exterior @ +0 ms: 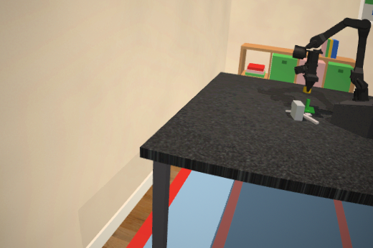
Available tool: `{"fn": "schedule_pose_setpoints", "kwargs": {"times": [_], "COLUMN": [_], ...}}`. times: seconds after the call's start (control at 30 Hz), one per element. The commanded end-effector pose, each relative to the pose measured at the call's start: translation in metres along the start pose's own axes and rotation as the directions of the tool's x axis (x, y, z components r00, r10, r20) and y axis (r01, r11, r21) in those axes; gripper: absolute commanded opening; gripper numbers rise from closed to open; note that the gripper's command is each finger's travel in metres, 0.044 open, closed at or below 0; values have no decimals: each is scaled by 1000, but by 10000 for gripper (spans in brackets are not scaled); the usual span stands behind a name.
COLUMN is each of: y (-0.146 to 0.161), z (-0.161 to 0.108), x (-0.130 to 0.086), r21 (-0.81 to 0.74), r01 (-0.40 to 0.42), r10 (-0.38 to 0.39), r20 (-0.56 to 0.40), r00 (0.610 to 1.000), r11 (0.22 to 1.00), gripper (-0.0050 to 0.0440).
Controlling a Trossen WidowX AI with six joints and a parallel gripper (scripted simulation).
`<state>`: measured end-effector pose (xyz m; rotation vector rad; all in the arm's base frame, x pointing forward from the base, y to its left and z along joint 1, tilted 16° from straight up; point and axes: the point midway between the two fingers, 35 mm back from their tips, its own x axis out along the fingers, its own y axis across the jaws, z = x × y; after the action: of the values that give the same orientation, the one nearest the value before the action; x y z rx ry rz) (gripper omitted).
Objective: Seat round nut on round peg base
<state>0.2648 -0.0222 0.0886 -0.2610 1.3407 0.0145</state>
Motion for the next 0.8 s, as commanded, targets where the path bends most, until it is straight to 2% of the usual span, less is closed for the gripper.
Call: {"fn": "schedule_pose_setpoints", "kwargs": {"times": [0.0, 0.77], "y": [-1, -1], "z": [-13, -17], "x": [3, 31], "r21": [36, 47], "r01": [-1, -1], "r10": [1, 0], "r20": [2, 2], "r00": [1000, 1000], "r11": [999, 999], "gripper": [0, 0]}}
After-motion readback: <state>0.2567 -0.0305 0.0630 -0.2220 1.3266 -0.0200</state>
